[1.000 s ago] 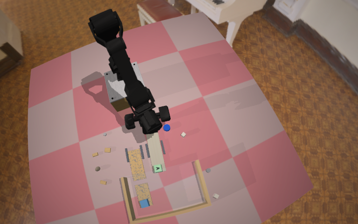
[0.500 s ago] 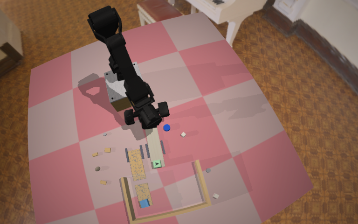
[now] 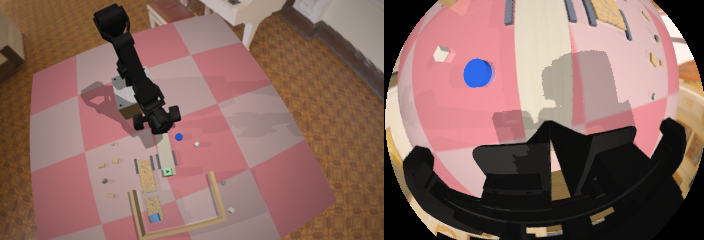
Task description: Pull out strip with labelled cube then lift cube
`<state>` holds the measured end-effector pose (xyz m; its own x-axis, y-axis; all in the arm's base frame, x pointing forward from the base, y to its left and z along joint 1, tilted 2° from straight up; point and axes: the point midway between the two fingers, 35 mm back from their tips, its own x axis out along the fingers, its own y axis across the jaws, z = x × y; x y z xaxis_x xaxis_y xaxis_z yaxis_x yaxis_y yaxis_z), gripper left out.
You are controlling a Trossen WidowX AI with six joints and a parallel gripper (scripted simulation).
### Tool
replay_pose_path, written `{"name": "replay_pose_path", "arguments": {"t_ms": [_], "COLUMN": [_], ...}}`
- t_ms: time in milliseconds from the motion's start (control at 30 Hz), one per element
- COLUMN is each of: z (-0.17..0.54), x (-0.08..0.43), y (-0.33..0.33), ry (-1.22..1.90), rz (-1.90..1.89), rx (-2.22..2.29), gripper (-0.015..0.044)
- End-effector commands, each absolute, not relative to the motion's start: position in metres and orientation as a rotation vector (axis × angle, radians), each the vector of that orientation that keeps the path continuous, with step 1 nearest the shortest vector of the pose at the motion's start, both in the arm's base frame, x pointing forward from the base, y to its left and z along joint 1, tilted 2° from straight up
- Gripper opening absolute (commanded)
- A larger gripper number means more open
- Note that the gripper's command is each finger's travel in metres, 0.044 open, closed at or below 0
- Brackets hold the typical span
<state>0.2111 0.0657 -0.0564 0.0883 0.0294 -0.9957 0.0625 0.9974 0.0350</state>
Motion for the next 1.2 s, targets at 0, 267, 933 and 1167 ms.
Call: {"name": "replay_pose_path", "arguments": {"t_ms": [0, 267, 933, 1167], "z": [-0.061, -0.061, -0.042, -0.014], "x": [0.199, 0.199, 0.211, 0.209], "y": [0.063, 0.063, 0.066, 0.065], "ry": [1.514, 1.514, 1.495, 1.513], "rz": [-0.034, -0.034, -0.028, -0.033], "rx": [0.069, 0.069, 0.072, 0.070], "gripper": [0.0000, 0.0000, 0.0000, 0.0000]}}
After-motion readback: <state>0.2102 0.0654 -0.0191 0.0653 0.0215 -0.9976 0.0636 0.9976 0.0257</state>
